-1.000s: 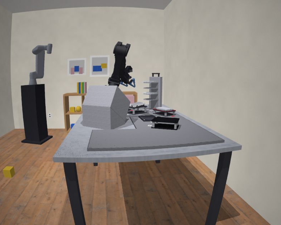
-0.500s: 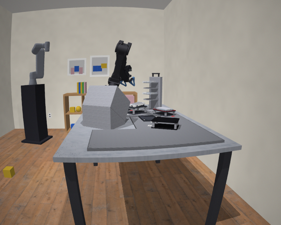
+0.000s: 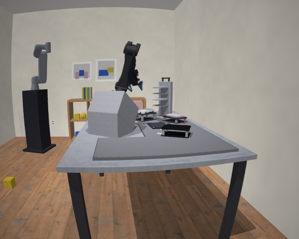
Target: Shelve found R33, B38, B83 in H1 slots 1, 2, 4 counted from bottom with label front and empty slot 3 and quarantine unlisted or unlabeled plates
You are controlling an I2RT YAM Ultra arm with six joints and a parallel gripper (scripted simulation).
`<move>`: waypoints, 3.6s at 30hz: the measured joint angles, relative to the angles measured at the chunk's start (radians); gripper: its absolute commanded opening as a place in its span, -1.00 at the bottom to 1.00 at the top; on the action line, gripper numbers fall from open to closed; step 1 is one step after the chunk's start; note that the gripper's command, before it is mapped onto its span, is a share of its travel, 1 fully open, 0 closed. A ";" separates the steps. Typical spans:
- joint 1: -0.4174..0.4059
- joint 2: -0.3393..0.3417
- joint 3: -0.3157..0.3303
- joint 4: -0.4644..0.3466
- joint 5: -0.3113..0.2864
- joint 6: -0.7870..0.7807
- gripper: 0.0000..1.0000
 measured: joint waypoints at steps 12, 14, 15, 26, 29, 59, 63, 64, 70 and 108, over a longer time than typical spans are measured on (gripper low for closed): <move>0.000 0.176 0.188 -0.099 -0.099 -0.172 1.00; 0.000 0.204 0.222 -0.124 -0.111 -0.198 1.00; 0.000 0.222 0.242 -0.136 -0.118 -0.211 1.00; 0.007 0.423 0.489 -0.277 -0.182 -0.372 1.00; 0.009 0.452 0.526 -0.312 -0.193 -0.404 1.00; 0.003 0.839 1.097 -0.801 -0.288 -0.853 1.00; 0.003 0.847 1.106 -0.833 -0.291 -0.883 1.00; 0.003 0.847 1.106 -0.839 -0.291 -0.888 1.00; 0.003 0.848 1.106 -0.853 -0.292 -0.900 1.00; -0.056 0.885 0.922 -0.647 -0.317 -0.947 1.00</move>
